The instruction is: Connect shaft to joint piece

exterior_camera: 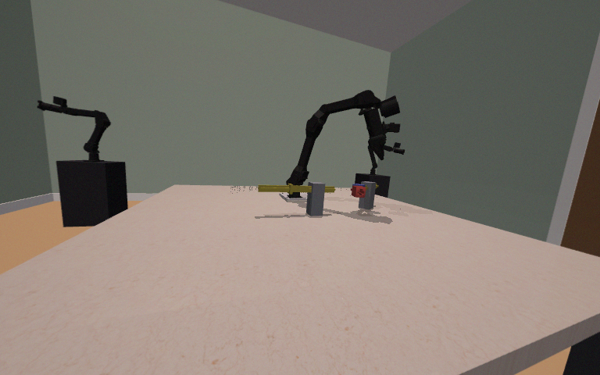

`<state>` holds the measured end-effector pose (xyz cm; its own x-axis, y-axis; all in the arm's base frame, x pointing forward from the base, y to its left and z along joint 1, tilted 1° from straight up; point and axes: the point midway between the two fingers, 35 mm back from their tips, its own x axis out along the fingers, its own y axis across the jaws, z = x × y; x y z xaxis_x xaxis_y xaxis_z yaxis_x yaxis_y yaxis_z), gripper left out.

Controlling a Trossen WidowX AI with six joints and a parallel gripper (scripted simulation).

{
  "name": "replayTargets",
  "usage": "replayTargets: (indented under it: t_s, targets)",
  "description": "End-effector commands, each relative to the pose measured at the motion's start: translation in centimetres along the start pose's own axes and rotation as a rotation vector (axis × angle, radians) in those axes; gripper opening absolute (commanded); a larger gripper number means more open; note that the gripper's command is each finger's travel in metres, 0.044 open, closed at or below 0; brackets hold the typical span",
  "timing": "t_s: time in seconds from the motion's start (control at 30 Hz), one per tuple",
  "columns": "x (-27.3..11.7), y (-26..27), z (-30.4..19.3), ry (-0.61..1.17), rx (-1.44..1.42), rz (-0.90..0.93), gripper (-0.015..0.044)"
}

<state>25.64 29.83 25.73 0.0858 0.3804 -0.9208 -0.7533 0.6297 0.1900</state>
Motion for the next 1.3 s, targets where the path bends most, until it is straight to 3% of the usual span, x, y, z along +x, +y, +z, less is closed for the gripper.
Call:
replayTargets:
  t_s: [0.0,0.7,1.27]
  targets:
    - [0.5,-2.7,0.0,0.026,0.105,-0.048,0.044]
    - [2.6,-18.1,-3.1,0.185,0.737,-0.309,0.044]
    - [6.1,-19.5,-4.3,0.238,0.97,-0.338,0.044]
